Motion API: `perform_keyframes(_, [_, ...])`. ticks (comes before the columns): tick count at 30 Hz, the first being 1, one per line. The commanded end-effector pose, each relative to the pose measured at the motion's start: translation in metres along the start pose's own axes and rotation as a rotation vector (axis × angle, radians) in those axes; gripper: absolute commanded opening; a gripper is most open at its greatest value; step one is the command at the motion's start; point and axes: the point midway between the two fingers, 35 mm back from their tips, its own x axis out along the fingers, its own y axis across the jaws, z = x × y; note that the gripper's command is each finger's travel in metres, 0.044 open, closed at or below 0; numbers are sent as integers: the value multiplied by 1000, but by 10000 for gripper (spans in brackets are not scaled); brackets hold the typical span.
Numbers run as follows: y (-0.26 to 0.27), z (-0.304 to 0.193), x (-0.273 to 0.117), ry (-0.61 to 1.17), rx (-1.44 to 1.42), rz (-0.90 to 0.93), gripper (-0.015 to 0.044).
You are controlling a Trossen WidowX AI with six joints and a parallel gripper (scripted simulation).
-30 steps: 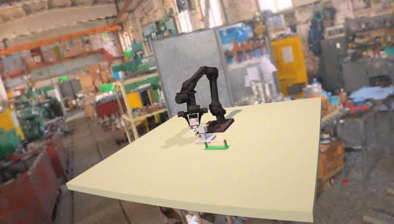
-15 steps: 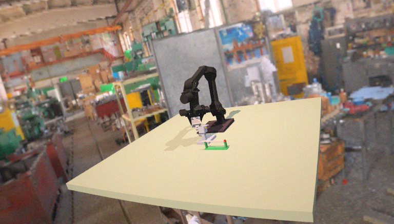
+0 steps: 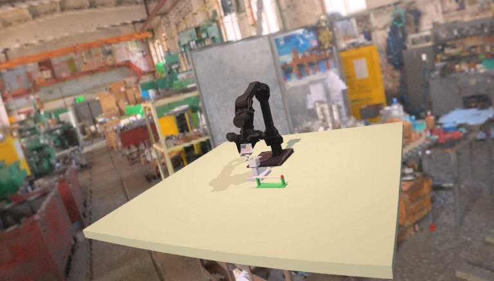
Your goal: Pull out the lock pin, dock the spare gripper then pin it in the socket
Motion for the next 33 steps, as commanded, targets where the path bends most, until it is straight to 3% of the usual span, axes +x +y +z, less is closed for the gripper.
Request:
perform_keyframes(1, [0,4,-8,25,-50,-31,0])
perform_keyframes(33, [16,31,-63,308,-579,-299,0])
